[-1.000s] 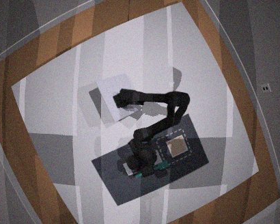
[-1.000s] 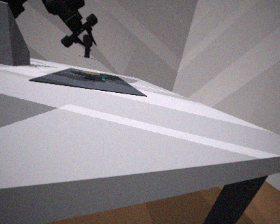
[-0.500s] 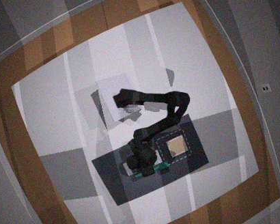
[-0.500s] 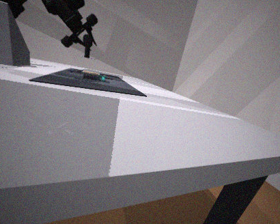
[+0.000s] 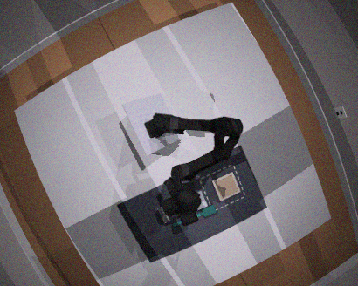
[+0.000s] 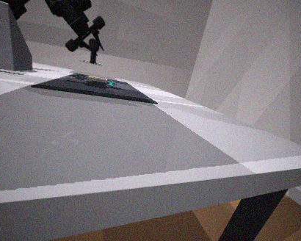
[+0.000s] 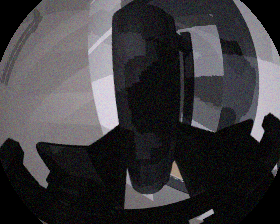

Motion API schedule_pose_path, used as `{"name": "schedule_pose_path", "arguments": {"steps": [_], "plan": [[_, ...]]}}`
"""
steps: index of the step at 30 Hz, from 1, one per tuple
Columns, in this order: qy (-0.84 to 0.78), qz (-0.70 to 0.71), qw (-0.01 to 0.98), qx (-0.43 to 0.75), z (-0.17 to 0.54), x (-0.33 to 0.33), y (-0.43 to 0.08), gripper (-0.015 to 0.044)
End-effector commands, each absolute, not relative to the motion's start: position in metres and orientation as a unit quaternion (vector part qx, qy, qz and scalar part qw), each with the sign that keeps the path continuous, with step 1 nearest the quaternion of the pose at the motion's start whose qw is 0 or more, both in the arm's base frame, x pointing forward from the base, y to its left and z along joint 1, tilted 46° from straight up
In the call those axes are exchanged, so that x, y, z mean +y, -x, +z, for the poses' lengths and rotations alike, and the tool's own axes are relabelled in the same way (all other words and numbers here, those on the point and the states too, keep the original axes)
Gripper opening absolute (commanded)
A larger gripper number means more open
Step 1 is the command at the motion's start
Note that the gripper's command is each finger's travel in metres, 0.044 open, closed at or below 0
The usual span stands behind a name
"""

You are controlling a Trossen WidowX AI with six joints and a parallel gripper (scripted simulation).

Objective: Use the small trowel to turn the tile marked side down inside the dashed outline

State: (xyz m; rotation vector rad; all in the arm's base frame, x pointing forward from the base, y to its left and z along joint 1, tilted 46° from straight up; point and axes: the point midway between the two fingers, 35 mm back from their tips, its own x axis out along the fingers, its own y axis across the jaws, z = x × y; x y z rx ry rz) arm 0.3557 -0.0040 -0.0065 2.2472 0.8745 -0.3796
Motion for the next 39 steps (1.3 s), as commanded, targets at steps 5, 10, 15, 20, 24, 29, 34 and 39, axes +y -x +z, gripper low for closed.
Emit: {"name": "schedule_pose_path", "arguments": {"steps": [5, 10, 15, 20, 24, 29, 34, 39], "plan": [[-0.875, -0.206, 0.301, 0.319, -0.023, -0.018, -0.375, 0.0000], [-0.878, -0.254, 0.265, 0.306, -0.037, -0.027, -0.387, 0.0000], [-0.878, -0.301, 0.230, 0.291, -0.051, -0.035, -0.397, 0.0000], [-0.875, -0.348, 0.196, 0.273, -0.065, -0.043, -0.406, 0.0000], [-0.870, -0.384, 0.171, 0.258, -0.076, -0.049, -0.413, 0.0000], [-0.861, -0.429, 0.140, 0.236, -0.089, -0.056, -0.419, 0.0000], [-0.849, -0.472, 0.111, 0.212, -0.102, -0.063, -0.424, 0.0000], [-0.834, -0.513, 0.084, 0.187, -0.115, -0.070, -0.427, 0.0000]]}}
